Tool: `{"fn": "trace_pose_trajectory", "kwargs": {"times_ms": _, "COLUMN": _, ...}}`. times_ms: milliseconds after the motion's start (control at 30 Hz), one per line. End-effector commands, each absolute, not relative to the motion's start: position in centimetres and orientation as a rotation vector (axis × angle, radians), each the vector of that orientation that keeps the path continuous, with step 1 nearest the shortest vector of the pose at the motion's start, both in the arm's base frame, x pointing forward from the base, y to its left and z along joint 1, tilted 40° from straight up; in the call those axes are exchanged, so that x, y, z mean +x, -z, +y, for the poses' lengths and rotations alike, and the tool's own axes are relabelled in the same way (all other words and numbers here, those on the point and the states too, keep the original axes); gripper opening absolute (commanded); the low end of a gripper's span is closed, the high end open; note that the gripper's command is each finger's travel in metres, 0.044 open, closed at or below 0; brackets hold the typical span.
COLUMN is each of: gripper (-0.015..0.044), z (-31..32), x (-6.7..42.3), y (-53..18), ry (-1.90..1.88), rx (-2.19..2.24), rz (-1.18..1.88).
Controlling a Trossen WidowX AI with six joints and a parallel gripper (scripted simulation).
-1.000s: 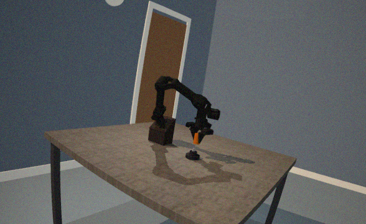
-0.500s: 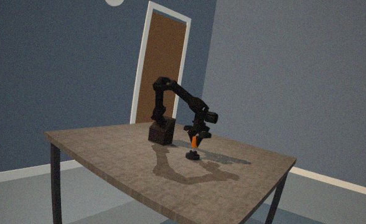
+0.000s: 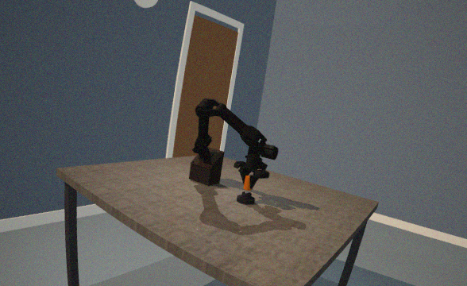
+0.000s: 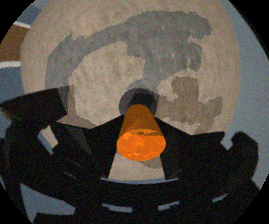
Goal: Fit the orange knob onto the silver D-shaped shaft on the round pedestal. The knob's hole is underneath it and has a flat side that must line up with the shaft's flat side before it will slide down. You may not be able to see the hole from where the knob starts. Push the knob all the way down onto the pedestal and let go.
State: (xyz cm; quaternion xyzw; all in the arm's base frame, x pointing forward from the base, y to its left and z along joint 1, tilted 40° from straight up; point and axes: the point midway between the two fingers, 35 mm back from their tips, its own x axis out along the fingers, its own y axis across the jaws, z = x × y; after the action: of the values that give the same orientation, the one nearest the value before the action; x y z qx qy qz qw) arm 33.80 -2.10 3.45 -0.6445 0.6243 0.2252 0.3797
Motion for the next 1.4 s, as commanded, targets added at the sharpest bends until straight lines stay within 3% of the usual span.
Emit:
{"fn": "trace_pose_trajectory", "kwargs": {"times_ms": 0, "gripper": 0.0, "z": -1.89, "x": 34.13, "y": -3.7, "ry": -0.565, "rx": -1.65, "rz": 1.586}}
{"fn": "trace_pose_trajectory", "kwargs": {"times_ms": 1367, "gripper": 0.0, "z": -2.08, "x": 33.58, "y": -3.61, "ry": -0.753, "rx": -1.803, "rz": 1.571}}
